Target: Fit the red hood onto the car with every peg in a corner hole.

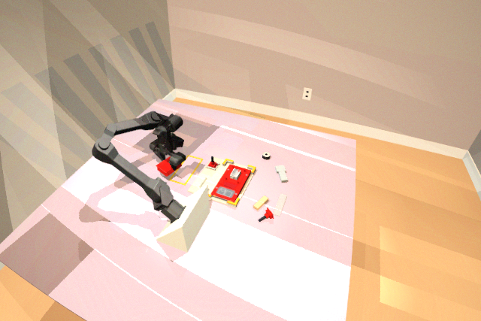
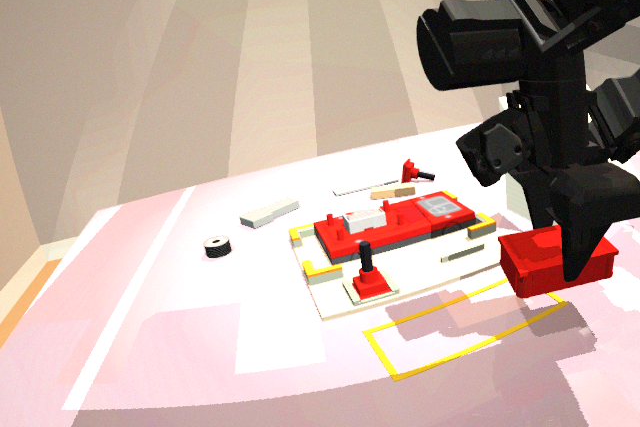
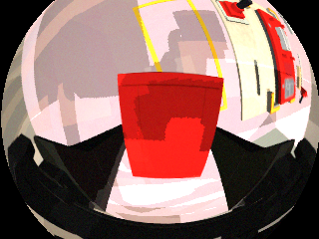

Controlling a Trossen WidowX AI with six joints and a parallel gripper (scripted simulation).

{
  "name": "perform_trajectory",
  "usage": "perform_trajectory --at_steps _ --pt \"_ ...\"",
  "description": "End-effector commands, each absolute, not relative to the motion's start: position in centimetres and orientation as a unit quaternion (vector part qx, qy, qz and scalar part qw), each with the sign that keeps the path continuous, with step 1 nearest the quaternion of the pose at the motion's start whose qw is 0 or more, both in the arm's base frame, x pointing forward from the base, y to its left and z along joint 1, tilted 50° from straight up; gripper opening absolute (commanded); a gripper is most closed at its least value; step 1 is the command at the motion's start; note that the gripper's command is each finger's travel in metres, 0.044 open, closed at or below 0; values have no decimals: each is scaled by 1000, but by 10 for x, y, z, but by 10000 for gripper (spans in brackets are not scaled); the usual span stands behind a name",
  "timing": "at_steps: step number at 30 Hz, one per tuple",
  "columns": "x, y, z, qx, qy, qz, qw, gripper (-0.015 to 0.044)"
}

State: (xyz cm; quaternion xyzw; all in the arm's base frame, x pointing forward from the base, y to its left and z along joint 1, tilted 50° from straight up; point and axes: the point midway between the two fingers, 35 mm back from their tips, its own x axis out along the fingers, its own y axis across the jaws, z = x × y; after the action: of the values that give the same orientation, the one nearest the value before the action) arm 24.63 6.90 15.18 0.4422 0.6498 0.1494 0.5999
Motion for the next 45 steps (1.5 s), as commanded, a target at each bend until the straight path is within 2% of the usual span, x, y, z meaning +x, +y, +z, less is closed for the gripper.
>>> perform_trajectory --at_steps 1,19,45 --pt "246 61 159 442 648 151 601 0" --pt "242 35 181 442 649 151 601 0" --pt "284 -15 140 420 643 162 620 0"
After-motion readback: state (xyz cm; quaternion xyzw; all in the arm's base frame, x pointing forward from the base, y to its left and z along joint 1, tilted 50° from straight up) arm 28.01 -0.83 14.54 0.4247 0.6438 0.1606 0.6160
